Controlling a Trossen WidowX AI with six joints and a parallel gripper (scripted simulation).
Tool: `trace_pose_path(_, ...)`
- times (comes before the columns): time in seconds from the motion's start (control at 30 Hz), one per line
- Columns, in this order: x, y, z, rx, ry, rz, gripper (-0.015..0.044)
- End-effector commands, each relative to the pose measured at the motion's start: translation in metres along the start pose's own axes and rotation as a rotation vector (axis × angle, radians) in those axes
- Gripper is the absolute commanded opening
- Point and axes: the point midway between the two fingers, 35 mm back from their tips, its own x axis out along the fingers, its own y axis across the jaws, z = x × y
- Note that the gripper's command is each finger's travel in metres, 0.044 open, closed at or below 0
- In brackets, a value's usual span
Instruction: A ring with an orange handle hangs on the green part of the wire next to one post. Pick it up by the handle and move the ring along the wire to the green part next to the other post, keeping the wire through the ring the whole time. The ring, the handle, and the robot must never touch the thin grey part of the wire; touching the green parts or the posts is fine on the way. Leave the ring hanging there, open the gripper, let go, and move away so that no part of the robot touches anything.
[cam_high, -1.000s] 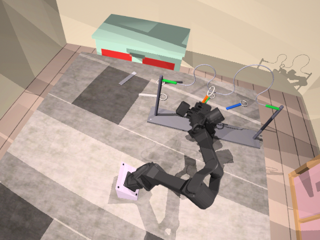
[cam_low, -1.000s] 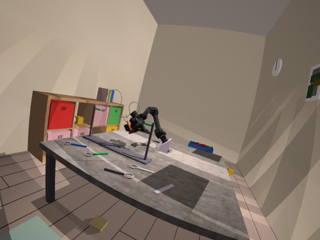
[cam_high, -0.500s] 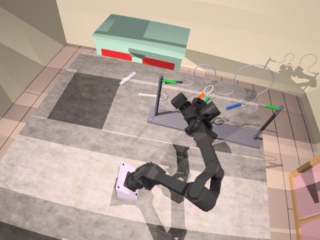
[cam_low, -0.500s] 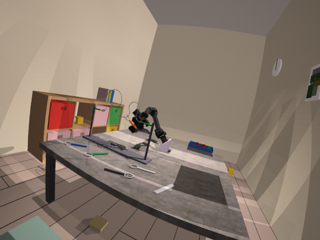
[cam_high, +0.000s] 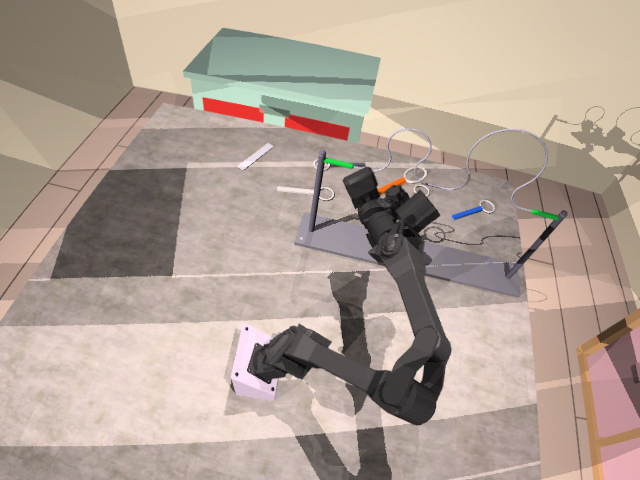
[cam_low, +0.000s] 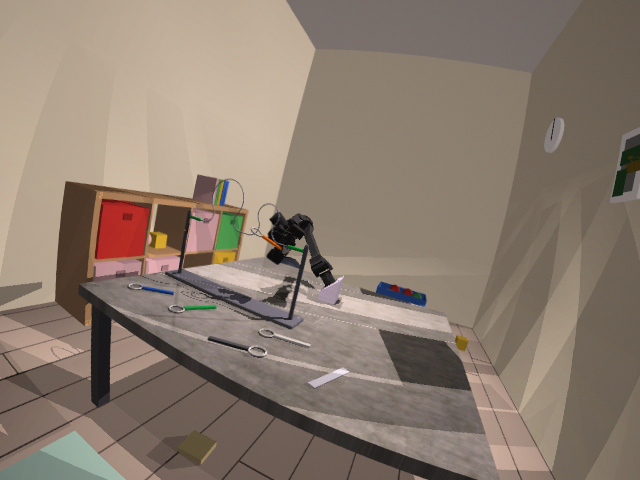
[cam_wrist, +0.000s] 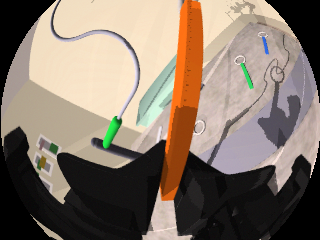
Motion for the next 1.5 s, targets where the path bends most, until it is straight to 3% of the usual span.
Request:
trace_pose_path(0.0,-0.003,0.017,0.002,0.083,0.01,0.058,-0.015)
trace_pose_path(1.47,-0.042,0.112,0.048,0.724,0.094,0.415,-0.015)
